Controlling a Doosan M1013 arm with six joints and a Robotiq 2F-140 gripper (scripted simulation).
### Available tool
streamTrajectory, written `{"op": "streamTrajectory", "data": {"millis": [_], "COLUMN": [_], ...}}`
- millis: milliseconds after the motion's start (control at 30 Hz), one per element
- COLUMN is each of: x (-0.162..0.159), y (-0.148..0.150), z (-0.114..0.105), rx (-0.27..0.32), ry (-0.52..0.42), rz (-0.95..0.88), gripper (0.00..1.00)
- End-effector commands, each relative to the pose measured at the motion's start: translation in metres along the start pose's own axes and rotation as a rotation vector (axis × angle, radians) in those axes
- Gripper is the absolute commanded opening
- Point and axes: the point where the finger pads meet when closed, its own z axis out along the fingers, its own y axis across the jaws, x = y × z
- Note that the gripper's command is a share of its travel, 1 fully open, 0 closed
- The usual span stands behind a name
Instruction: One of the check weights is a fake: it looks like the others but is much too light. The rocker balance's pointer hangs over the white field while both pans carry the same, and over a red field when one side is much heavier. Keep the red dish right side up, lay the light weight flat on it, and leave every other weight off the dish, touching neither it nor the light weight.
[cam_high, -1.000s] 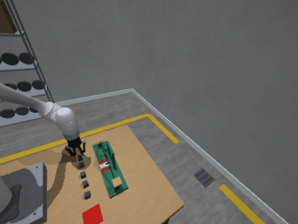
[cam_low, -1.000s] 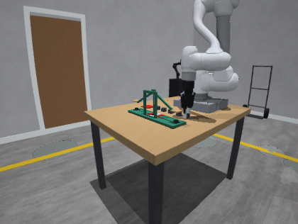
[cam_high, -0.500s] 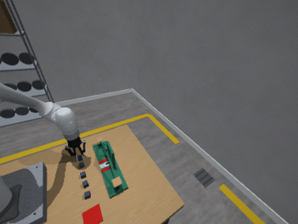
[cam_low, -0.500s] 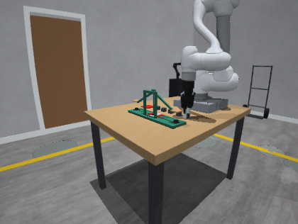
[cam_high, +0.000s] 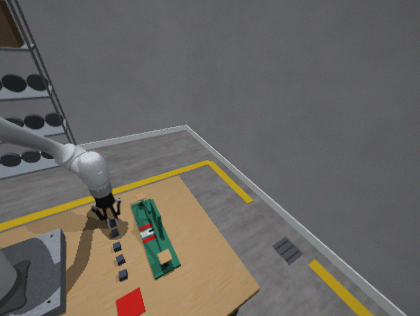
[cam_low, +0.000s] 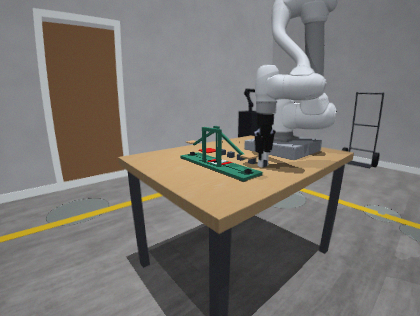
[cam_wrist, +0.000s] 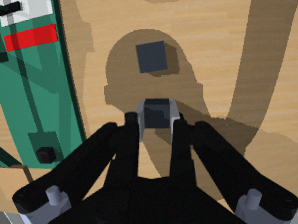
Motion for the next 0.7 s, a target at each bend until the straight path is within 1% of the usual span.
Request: {"op": "streamTrajectory", "data": {"millis": [0, 167, 500, 600, 667], "x": [0.0, 0.0, 0.0, 0.0, 0.0], "y": [0.0, 0.0, 0.0, 0.0, 0.0], "z": [-0.002, -0.01, -0.058, -0.067, -0.069], "rx": [0.0, 0.0, 0.0, 0.0, 0.0], "ry": [0.0, 0.0, 0.0, 0.0, 0.0], "rz": [0.0, 0.0, 0.0, 0.0, 0.0], "gripper": [0.24, 0.24, 0.24, 0.24, 0.24]}}
